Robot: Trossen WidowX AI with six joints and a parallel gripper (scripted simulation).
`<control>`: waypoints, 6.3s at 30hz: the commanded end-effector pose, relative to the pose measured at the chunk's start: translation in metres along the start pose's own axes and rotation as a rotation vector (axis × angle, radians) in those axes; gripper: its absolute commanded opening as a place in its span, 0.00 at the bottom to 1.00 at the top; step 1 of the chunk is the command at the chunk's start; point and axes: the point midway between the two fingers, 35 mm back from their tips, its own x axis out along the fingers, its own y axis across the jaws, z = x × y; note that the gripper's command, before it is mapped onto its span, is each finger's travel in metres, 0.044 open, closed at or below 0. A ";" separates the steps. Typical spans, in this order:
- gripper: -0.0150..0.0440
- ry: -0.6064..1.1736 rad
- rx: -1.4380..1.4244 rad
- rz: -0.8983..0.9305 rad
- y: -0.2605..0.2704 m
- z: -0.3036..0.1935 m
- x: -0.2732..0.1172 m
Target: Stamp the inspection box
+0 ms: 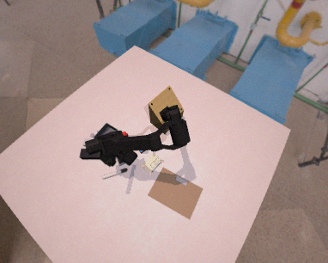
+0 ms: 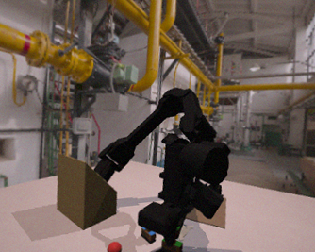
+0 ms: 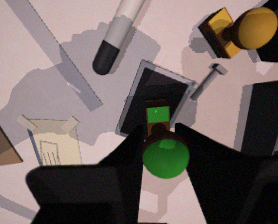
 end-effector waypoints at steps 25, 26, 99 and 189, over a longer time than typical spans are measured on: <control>0.25 -0.001 0.001 0.006 0.001 -0.002 0.019; 0.25 -0.001 0.001 0.006 0.001 -0.002 0.020; 0.25 -0.001 -0.005 0.007 0.002 -0.002 0.029; 0.25 0.001 0.044 0.002 0.026 -0.006 -0.033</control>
